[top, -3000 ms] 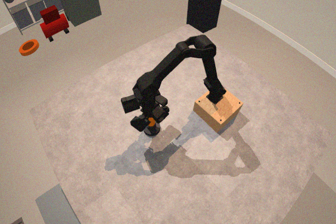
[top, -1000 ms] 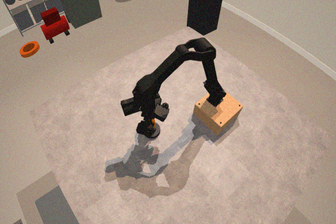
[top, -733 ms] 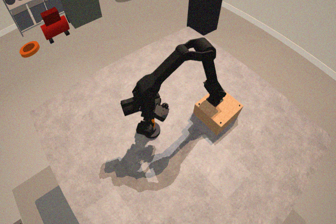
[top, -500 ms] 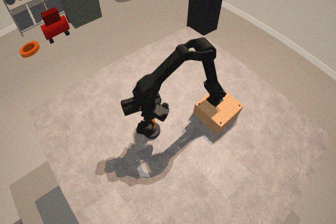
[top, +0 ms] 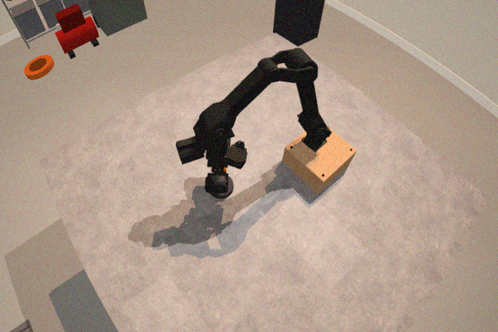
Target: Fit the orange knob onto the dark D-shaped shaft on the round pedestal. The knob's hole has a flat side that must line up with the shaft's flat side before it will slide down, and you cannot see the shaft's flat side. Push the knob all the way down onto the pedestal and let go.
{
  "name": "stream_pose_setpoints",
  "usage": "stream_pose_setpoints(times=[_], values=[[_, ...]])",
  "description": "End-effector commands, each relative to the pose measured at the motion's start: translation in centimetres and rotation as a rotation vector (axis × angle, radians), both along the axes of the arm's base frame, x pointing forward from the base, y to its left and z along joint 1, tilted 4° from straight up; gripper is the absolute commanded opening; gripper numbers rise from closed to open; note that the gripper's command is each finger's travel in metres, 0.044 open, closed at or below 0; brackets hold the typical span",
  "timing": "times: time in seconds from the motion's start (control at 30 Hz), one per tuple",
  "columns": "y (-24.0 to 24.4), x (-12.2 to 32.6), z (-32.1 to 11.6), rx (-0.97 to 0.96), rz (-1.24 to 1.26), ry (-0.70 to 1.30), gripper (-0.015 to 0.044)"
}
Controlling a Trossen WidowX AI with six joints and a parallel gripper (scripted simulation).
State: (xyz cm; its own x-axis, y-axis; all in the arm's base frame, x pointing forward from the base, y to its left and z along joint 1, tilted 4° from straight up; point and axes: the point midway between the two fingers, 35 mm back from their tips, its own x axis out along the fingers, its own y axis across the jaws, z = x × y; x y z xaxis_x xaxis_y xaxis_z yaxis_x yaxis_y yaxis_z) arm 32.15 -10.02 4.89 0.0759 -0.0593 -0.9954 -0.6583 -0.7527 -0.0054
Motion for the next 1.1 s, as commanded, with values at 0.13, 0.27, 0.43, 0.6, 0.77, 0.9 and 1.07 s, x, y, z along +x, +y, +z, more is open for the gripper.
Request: stream_pose_setpoints(times=[0.13, 0.27, 0.43, 0.6, 0.77, 0.9, 1.07], values=[[-0.05, 0.32, 0.04, 0.0, 0.012, -0.003, 0.0], [-0.08, 0.38, -0.02, 0.0, 0.012, -0.003, 0.0], [-0.07, 0.3, -0.3, 0.0, 0.012, -0.003, 0.0], [-0.01, 0.11, -0.31, 0.0, 0.012, -0.003, 0.0], [0.01, 0.04, -0.32, 0.0, 0.012, -0.003, 0.0], [0.06, 0.0, 0.02, 0.0, 0.012, -0.003, 0.0], [0.07, -0.02, 0.2, -0.002, 0.037, -0.001, 0.0]])
